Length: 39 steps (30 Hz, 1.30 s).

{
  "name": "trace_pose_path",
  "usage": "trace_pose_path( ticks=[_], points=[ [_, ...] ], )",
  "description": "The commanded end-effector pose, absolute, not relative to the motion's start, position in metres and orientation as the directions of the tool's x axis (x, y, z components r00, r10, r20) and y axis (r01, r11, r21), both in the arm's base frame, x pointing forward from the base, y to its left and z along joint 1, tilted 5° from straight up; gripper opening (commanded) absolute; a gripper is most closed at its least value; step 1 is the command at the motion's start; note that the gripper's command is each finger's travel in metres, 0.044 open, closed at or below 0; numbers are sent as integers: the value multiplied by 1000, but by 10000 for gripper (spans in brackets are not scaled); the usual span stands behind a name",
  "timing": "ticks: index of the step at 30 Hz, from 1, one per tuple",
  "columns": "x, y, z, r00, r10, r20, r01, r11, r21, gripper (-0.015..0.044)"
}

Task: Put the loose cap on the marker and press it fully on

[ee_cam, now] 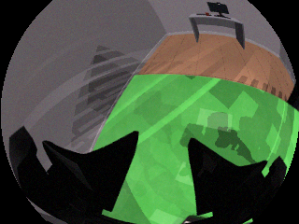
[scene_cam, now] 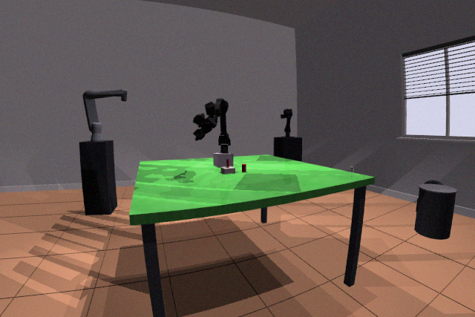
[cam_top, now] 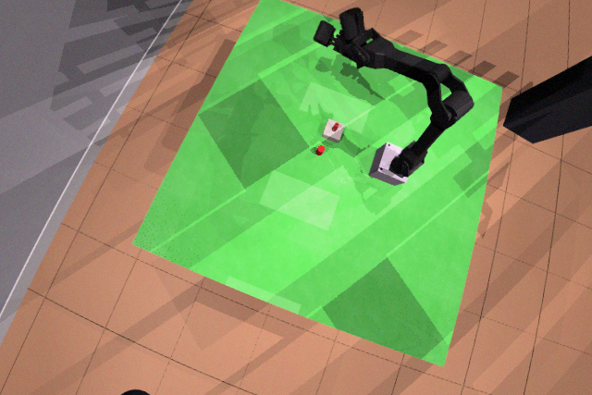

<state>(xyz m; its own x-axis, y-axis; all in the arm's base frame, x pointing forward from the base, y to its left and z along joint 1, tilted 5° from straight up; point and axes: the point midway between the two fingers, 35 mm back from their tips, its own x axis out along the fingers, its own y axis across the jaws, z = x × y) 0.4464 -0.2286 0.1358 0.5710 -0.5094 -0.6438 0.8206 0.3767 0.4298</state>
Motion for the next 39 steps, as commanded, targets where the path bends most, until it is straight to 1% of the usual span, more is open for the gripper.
trace_pose_path(
  ticks=[1,5,8,14,18,20,25,29,39],
  points=[
    [446,-173,111,548,-385,-742,797,509,325,245],
    [435,-109,89,485,-248,-839,716,663,218,245],
    [418,-62,74,408,-152,-900,618,772,150,245],
    [365,23,53,191,-7,-981,348,935,61,245],
    [318,66,46,17,41,-999,140,989,43,245],
    [303,76,45,-38,47,-998,75,996,44,245],
    [301,77,45,-45,48,-998,67,997,45,245],
    [300,77,13,-46,48,-998,67,997,45,245],
    [298,75,-5,-46,47,-998,67,997,44,245]
  ],
)
